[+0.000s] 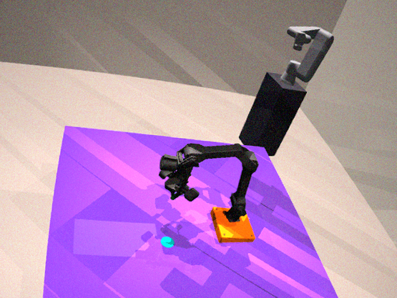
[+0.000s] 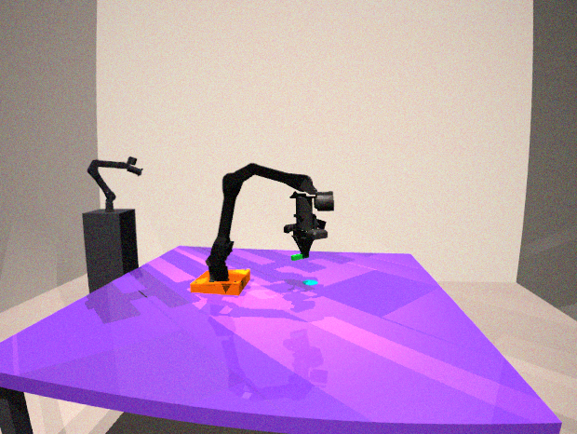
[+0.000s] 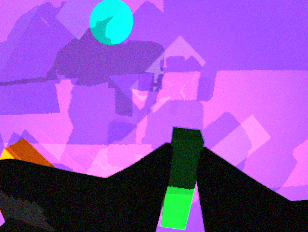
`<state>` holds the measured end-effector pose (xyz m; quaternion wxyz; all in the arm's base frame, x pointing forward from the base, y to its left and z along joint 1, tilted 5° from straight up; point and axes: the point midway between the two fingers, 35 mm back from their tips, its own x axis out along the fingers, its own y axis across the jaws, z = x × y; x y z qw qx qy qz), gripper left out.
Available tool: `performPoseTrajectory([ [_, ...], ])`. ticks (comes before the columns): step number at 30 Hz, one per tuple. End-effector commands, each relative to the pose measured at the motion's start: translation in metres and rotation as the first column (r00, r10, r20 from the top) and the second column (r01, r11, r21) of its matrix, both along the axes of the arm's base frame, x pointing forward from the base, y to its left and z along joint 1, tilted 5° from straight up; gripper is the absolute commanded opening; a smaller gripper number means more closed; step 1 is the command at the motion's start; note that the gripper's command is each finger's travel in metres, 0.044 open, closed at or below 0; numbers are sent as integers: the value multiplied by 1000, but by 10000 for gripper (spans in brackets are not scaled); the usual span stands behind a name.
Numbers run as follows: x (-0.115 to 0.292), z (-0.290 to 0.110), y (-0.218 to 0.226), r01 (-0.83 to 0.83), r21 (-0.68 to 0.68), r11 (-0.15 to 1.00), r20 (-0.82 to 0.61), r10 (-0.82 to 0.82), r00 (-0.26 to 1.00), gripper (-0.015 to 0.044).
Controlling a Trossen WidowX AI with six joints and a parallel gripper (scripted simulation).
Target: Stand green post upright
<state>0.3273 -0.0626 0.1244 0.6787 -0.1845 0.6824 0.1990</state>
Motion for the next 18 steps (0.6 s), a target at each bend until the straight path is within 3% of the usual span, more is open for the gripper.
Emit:
performPoseTrajectory([
  [1,5,0,9,-38,7,999,-3,38,999,23],
  [18,21,1,51,-196,18,981,-5,196,981,23],
])
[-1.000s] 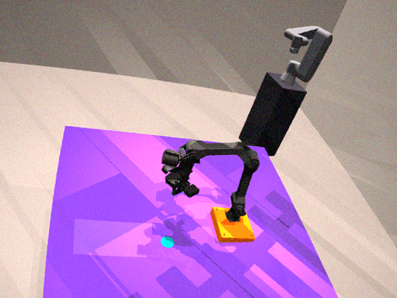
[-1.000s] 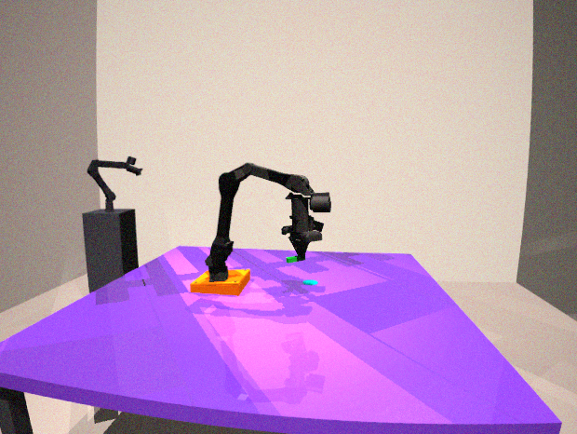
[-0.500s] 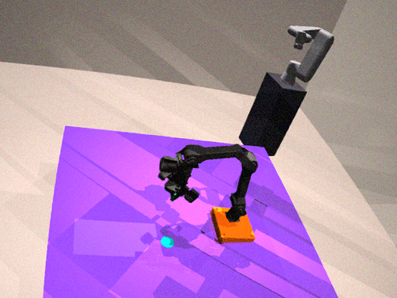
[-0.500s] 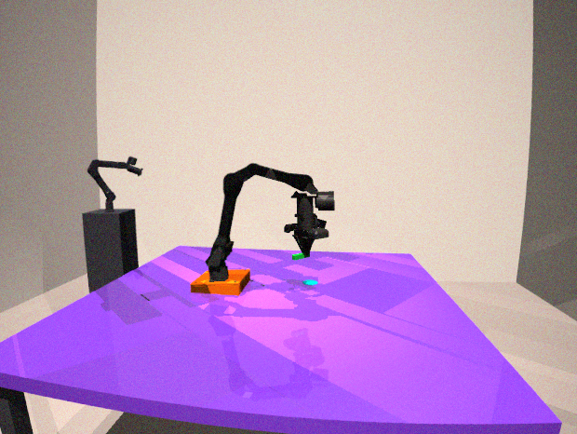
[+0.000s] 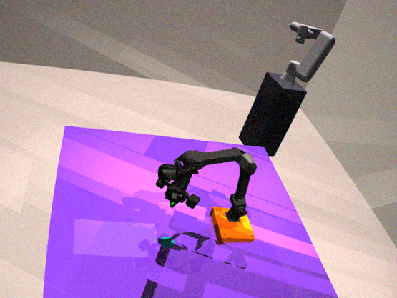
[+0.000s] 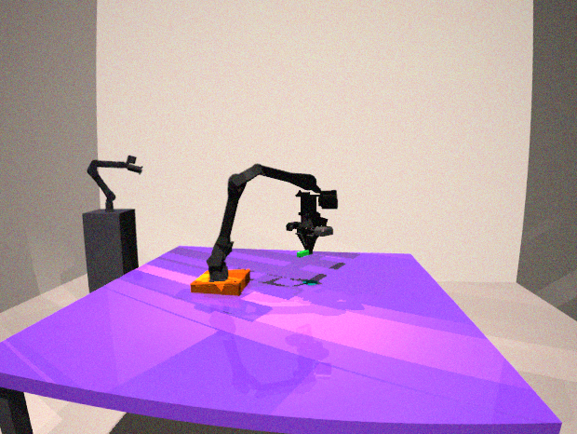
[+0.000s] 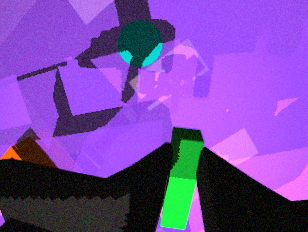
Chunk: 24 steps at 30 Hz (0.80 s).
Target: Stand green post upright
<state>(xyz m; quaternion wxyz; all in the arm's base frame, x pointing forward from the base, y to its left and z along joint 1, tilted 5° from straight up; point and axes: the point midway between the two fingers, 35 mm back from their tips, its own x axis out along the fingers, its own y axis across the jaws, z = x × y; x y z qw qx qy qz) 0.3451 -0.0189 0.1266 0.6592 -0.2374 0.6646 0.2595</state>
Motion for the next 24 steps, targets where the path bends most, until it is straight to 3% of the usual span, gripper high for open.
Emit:
performPoseTrajectory([
  [1,4,-1,10,-38,7,999,-3,38,999,23],
  [24,15,1,71,-250,21,968,-8,250,968,23],
])
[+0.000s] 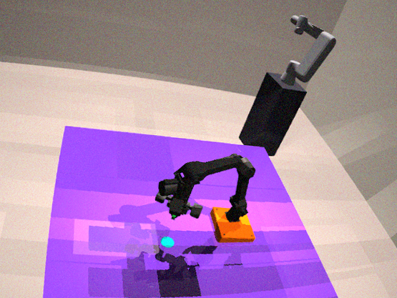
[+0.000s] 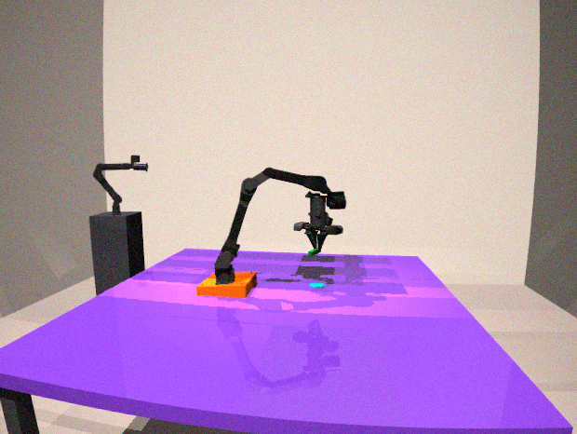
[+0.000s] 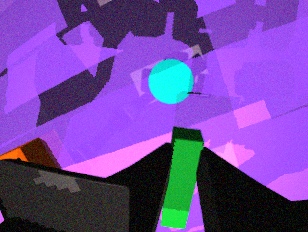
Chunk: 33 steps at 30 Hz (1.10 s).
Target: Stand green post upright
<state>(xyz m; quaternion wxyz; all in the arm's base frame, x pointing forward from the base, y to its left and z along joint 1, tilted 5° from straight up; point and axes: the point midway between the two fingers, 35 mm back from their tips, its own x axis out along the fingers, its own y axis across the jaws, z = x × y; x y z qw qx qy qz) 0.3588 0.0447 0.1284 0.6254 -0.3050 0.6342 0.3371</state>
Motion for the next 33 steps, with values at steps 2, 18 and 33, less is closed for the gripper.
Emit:
performPoseTrajectory([
  [2,2,-1,13,-47,7,999,-5,47,999,23],
  [18,9,-6,28,-66,45,997,23,65,998,23],
  [33,21,-17,28,-12,128,992,88,0,996,23],
])
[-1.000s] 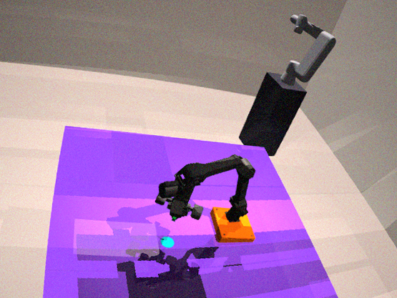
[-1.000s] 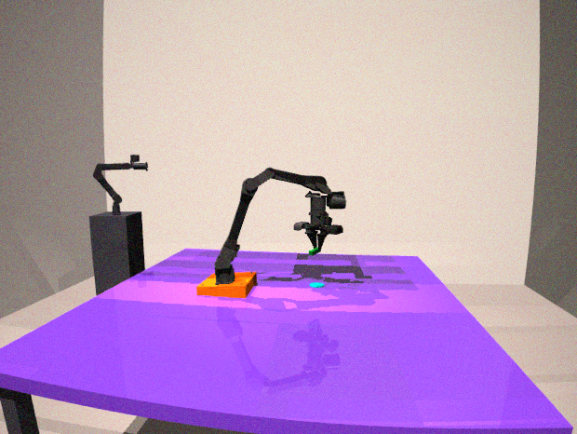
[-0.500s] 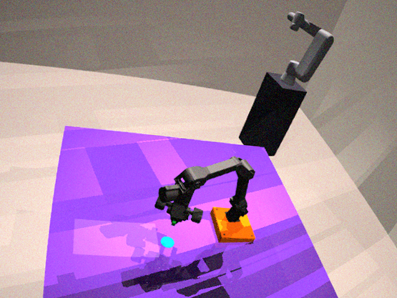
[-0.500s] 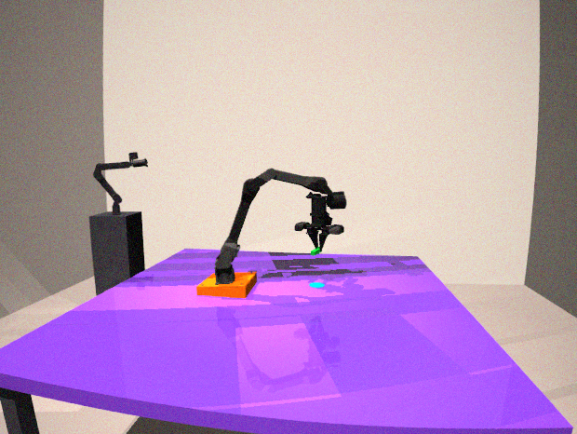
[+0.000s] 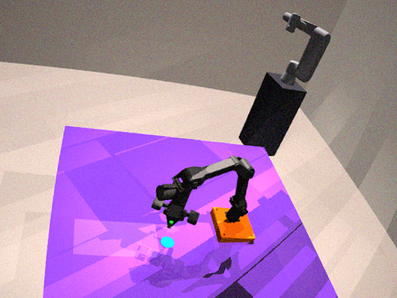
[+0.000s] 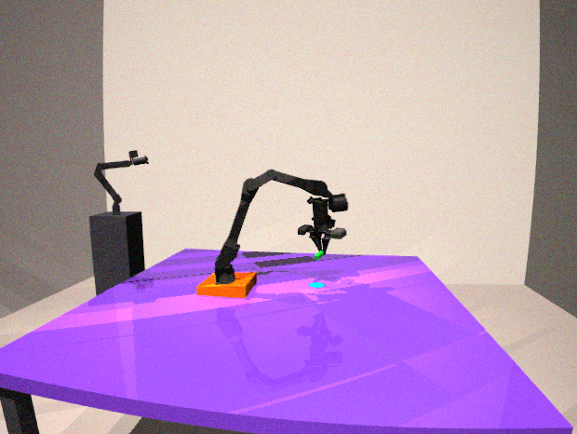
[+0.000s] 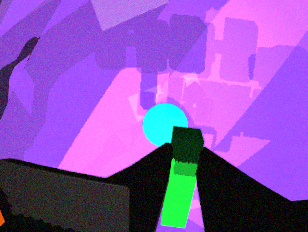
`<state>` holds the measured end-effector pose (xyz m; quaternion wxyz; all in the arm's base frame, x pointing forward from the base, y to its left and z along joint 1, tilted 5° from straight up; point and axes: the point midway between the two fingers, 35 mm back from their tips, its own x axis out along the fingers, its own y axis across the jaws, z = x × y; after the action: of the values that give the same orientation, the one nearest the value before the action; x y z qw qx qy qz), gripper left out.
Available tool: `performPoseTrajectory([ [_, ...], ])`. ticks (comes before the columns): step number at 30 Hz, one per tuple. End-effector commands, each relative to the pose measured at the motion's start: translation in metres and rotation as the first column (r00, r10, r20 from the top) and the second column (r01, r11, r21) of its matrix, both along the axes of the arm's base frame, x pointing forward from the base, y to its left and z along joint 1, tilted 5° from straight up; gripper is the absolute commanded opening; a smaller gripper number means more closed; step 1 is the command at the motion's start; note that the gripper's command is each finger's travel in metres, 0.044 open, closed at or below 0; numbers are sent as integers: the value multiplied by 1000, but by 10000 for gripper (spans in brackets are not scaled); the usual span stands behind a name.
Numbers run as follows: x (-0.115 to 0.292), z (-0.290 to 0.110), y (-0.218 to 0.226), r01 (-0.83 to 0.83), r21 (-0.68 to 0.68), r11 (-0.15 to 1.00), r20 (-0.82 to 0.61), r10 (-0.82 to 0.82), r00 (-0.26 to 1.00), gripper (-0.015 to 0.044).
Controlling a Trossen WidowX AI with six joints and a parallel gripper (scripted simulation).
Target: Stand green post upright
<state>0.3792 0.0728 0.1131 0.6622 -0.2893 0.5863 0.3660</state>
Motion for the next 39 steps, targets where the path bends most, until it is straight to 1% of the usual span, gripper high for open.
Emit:
performPoseTrajectory([
  [1,2,-2,0,18,25,1000,12,-18,1000,23],
  [39,30,-20,-4,117,248,962,150,-158,976,23],
])
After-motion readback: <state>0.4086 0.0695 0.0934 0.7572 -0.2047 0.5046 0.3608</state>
